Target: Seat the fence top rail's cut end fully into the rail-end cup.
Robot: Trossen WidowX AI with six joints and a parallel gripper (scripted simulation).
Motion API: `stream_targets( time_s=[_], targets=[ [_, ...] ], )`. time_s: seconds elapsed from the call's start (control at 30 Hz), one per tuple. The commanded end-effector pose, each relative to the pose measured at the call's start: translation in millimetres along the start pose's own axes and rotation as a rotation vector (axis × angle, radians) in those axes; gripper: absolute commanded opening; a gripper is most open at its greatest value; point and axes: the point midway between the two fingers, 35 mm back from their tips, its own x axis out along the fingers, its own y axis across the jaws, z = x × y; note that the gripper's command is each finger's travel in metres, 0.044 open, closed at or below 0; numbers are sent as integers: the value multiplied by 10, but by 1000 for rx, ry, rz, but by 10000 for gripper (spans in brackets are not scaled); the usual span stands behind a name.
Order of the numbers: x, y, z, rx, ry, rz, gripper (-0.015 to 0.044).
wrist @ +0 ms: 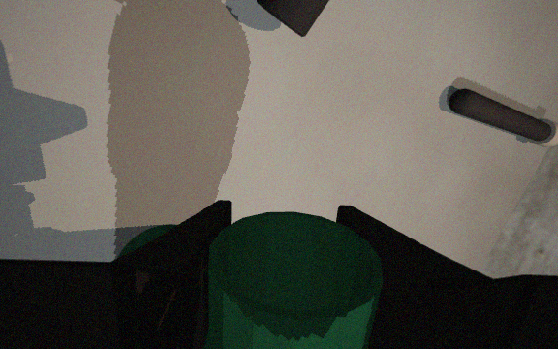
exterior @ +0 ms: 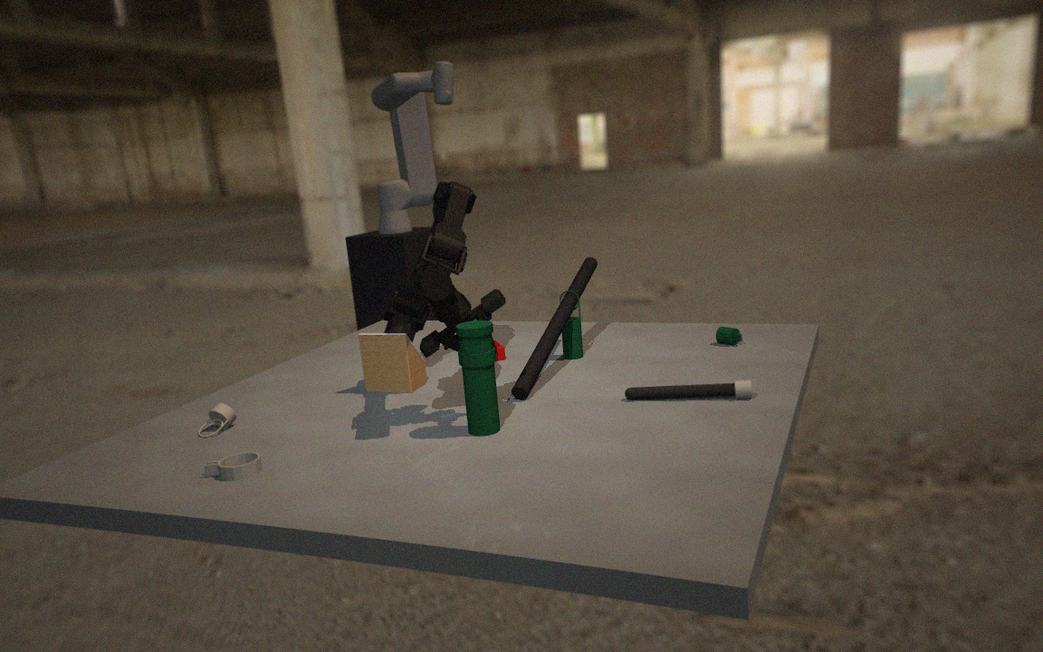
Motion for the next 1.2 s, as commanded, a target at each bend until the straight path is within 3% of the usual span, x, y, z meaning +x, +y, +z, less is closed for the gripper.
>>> stream_targets(
  time_s=[0.0,1.17],
  targets=[
    [23,-23,3,28,12,-2,0],
    [132,-209,-28,232,127,-1,0]
  ],
)
